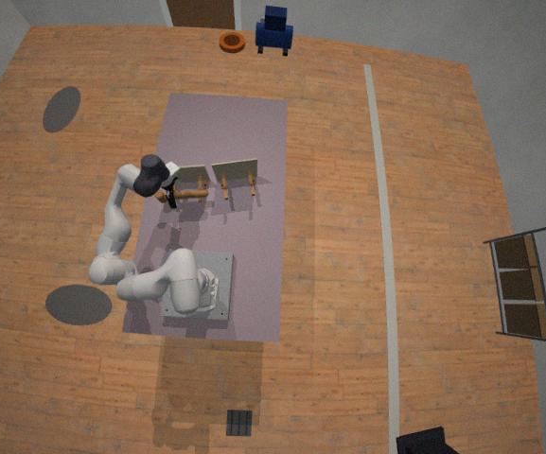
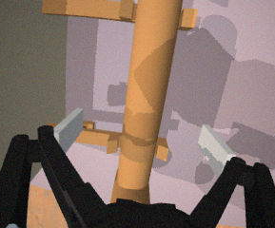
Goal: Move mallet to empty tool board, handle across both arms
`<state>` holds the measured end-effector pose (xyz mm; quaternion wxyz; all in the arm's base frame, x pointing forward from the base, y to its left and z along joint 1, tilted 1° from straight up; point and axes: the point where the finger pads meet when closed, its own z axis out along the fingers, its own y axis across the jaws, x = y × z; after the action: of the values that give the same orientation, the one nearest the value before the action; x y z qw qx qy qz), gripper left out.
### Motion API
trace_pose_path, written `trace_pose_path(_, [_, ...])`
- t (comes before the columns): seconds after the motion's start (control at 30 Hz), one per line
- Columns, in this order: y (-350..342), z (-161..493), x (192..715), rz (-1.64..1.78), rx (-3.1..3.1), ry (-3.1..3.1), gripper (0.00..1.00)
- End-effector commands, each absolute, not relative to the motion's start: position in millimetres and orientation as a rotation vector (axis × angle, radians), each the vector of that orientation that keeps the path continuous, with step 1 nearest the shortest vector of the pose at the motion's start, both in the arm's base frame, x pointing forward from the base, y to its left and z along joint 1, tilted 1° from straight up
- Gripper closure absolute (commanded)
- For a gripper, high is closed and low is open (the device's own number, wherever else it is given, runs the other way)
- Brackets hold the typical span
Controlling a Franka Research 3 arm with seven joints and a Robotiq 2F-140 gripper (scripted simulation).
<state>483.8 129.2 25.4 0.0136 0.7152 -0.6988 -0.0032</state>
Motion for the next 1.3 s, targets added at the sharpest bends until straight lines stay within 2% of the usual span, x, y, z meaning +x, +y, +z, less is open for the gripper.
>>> trace_pose_path(0.0, [129.2, 24.8, 484.6, -0.003, 2.224, -2.182, 0.0])
trace_pose_path(1.2, [129.2, 24.8, 484.6, -0.003, 2.224, -2.182, 0.0])
trace_pose_path(1.23, [129.2, 24.8, 484.6, -0.003, 2.224, -2.182, 1.0])
trace_pose_path(1.27, [129.2, 24.8, 484.6, -0.003, 2.224, -2.182, 1.0])
